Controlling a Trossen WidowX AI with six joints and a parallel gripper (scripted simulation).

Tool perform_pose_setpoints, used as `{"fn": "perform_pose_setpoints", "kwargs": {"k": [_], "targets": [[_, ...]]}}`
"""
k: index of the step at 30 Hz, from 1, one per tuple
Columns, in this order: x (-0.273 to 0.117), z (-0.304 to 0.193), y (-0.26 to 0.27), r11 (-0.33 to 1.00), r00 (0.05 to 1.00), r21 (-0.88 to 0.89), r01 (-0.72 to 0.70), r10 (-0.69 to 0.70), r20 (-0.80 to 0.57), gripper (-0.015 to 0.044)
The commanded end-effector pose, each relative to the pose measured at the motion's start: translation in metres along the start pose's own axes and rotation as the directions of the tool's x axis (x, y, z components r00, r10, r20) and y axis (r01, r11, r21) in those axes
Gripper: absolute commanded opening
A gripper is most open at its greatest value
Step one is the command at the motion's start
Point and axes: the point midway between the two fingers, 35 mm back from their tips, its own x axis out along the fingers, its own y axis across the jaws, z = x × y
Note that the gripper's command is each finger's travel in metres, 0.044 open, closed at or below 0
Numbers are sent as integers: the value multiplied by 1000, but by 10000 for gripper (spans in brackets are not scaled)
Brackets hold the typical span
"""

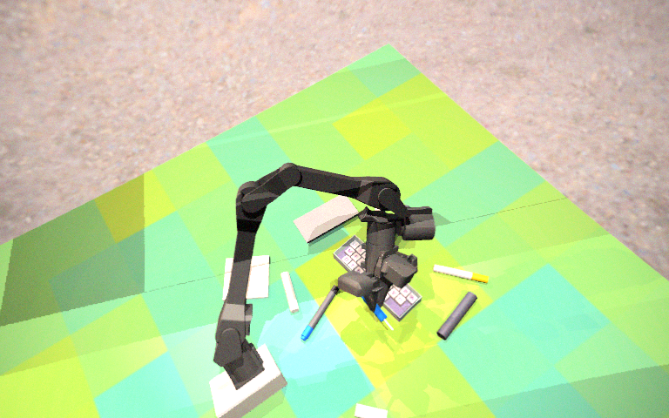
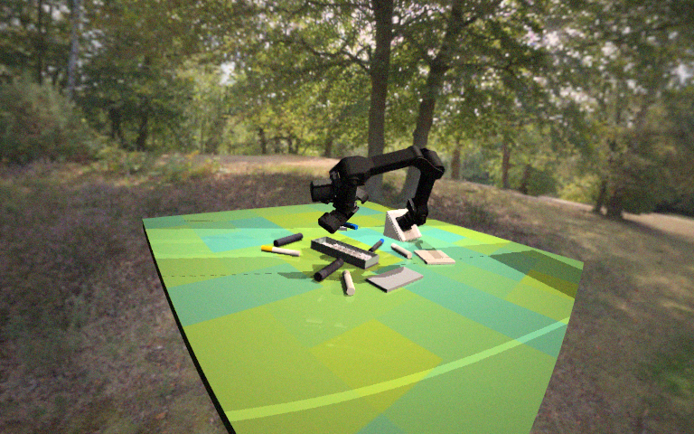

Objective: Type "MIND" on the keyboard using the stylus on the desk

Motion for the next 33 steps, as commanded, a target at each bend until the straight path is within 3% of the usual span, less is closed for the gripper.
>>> {"fn": "perform_pose_setpoints", "kwargs": {"k": [1,9,18,33], "targets": [[-11,-6,2,984,998,-176,-2,12,56,0],[-27,-19,7,872,989,-487,48,26,144,0],[-44,-35,13,634,970,-758,153,51,239,0],[-74,-65,20,89,917,-925,370,128,379,0]]}}
